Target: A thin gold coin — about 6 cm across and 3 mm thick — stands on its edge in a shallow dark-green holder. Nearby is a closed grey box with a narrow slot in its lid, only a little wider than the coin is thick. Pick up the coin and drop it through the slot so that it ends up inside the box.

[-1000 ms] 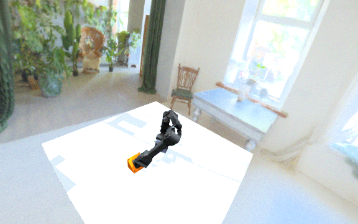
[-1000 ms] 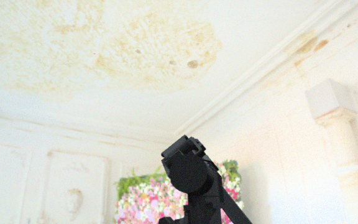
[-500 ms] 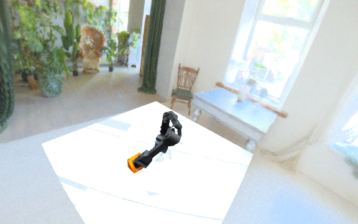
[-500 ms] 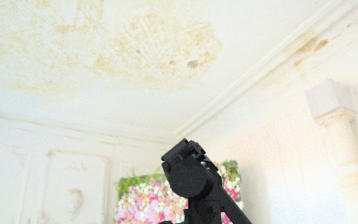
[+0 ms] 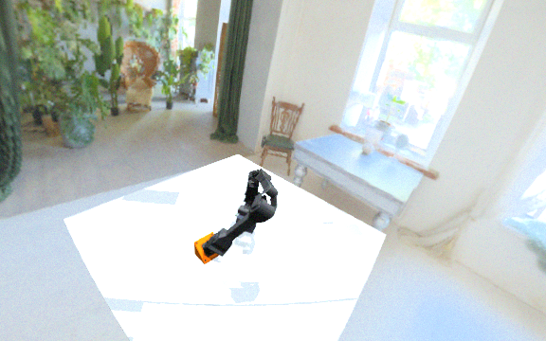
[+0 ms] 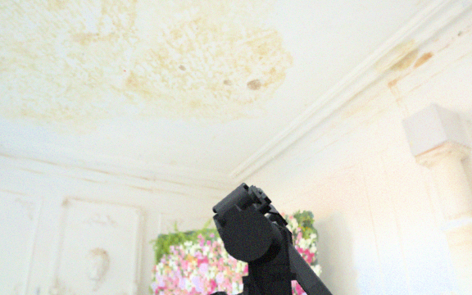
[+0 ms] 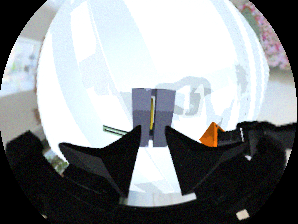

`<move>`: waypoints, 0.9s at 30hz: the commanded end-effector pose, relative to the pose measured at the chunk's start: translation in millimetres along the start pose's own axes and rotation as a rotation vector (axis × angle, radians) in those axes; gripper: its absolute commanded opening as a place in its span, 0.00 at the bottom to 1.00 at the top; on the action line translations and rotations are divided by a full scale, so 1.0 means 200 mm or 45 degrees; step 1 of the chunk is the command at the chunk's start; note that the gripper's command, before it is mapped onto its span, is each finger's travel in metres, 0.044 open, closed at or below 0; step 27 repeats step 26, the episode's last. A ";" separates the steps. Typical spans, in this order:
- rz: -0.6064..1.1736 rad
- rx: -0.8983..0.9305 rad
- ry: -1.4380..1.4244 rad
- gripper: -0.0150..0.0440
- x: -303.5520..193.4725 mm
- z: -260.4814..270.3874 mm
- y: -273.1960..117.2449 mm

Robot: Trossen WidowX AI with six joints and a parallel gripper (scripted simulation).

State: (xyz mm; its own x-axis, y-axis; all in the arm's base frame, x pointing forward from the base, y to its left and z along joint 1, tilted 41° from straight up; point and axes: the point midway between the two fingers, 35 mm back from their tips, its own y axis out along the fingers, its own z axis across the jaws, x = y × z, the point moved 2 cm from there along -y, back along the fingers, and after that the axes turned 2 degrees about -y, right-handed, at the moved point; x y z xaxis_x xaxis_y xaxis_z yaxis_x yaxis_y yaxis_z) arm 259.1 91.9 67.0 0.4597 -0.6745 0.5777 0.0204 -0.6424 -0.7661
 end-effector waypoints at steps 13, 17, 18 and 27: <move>-0.002 -0.001 -0.003 1.00 0.00 0.00 -0.17; -0.008 -0.002 -0.008 1.00 0.00 -0.02 -0.31; -0.008 -0.002 -0.008 1.00 0.00 -0.02 -0.31; -0.008 -0.002 -0.008 1.00 0.00 -0.02 -0.31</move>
